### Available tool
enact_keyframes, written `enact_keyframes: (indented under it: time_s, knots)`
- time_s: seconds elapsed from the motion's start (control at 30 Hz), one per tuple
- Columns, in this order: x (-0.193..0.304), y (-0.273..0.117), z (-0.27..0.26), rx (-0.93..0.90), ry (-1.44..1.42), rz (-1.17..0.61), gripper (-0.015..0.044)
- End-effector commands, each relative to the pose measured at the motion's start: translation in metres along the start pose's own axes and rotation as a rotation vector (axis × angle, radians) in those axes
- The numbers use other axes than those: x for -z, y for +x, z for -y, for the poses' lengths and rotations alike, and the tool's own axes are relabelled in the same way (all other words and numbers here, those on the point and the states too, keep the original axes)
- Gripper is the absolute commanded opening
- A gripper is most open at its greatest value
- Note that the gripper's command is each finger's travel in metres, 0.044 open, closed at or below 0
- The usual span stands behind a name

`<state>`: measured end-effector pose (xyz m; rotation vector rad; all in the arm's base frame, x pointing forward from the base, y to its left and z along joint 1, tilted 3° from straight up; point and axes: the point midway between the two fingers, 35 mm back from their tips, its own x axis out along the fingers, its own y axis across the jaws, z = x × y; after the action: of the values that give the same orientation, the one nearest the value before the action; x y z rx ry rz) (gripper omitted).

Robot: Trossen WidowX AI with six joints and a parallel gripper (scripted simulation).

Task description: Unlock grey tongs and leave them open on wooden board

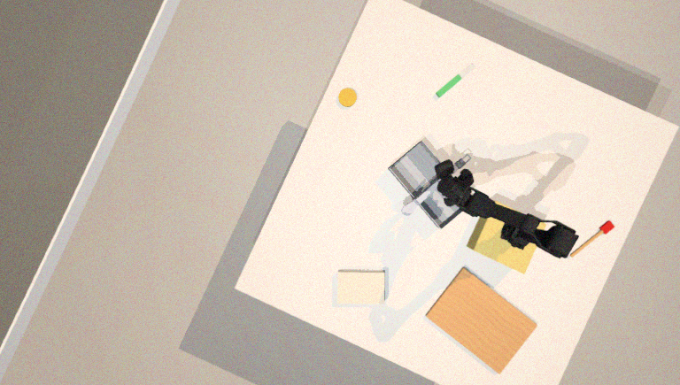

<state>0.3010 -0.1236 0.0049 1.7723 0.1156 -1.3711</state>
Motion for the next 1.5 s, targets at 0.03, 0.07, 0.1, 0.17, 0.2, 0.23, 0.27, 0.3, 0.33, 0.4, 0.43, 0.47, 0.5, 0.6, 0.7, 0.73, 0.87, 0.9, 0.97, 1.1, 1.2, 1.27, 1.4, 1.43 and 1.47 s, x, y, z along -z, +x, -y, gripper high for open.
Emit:
enact_keyframes:
  time_s: [0.03, 0.07, 0.1, 0.17, 0.2, 0.23, 0.27, 0.3, 0.33, 0.4, 0.43, 0.47, 0.5, 0.6, 0.7, 0.73, 0.87, 0.9, 0.97, 1.1, 1.2, 1.27, 1.4, 1.43, 1.47]
  knots:
    - [0.000, 0.000, 0.000, 0.000, 0.000, 0.000, 0.0147]
    - [0.000, 0.000, 0.000, 0.000, 0.000, 0.000, 0.0140]
    - [0.000, 0.000, 0.000, 0.000, 0.000, 0.000, 0.0134]
    - [0.000, 0.000, 0.000, 0.000, 0.000, 0.000, 0.0120]
    - [0.000, 0.000, 0.000, 0.000, 0.000, 0.000, 0.0114]
    - [0.000, 0.000, 0.000, 0.000, 0.000, 0.000, 0.0107]
    - [0.000, 0.000, 0.000, 0.000, 0.000, 0.000, 0.0100]
    - [0.000, 0.000, 0.000, 0.000, 0.000, 0.000, 0.0094]
    - [0.000, 0.000, 0.000, 0.000, 0.000, 0.000, 0.0087]
    - [0.000, 0.000, 0.000, 0.000, 0.000, 0.000, 0.0074]
    - [0.000, 0.000, 0.000, 0.000, 0.000, 0.000, 0.0067]
    - [0.000, 0.000, 0.000, 0.000, 0.000, 0.000, 0.0060]
    - [0.000, 0.000, 0.000, 0.000, 0.000, 0.000, 0.0054]
    - [0.000, 0.000, 0.000, 0.000, 0.000, 0.000, 0.0014]
    - [0.000, 0.000, 0.000, 0.000, 0.000, 0.000, -0.0065]
    - [0.000, 0.000, 0.000, 0.000, 0.000, 0.000, -0.0091]
    - [0.002, -0.018, -0.014, 0.002, -0.002, -0.001, -0.0150]
    - [0.002, -0.028, -0.020, 0.003, -0.003, -0.001, -0.0150]
    - [0.002, -0.048, -0.032, 0.006, -0.005, -0.002, -0.0150]
    - [0.000, -0.066, -0.040, 0.008, -0.007, -0.003, -0.0150]
    - [0.000, -0.066, -0.040, 0.008, -0.007, -0.003, -0.0150]
    - [0.000, -0.066, -0.040, 0.008, -0.007, -0.003, -0.0150]
    - [0.000, -0.066, -0.040, 0.011, -0.009, -0.003, -0.0150]
    - [0.000, -0.066, -0.040, 0.017, -0.013, -0.002, -0.0150]
    - [0.000, -0.066, -0.039, 0.027, -0.020, -0.001, -0.0150]
